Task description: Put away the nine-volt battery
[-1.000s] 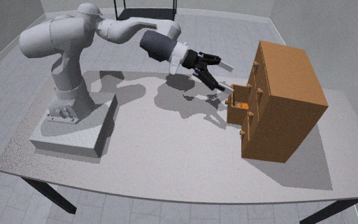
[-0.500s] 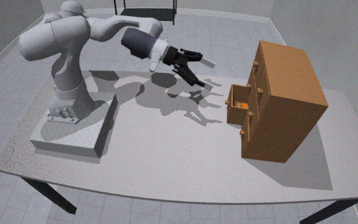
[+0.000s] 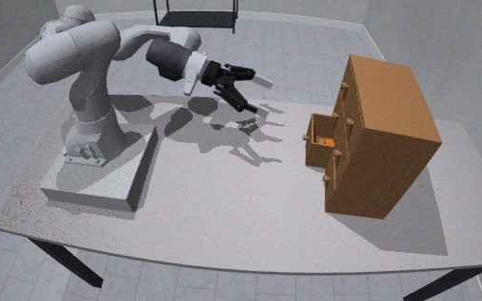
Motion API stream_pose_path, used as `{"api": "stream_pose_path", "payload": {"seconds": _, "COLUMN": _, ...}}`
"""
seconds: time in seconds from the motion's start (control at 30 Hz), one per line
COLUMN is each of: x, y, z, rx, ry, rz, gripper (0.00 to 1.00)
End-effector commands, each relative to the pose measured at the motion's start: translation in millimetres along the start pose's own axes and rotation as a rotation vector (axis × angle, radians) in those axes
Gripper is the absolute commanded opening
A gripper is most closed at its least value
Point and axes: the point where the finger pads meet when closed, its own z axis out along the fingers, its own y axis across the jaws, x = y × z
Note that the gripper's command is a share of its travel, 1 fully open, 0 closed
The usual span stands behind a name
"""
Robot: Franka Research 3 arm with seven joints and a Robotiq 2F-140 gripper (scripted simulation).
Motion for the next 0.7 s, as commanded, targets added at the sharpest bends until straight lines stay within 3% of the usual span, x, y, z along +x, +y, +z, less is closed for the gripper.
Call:
{"api": "stream_pose_path", "payload": {"seconds": 0.0, "x": 0.4, "y": -3.2, "z": -8.2, "rx": 0.005, "ry": -0.014, "rz": 0.046, "gripper": 1.00}}
{"api": "stream_pose_path", "payload": {"seconds": 0.67, "x": 1.2, "y": -2.9, "z": -13.7, "rx": 0.005, "ry": 0.010, "rz": 0.046, "gripper": 1.00}}
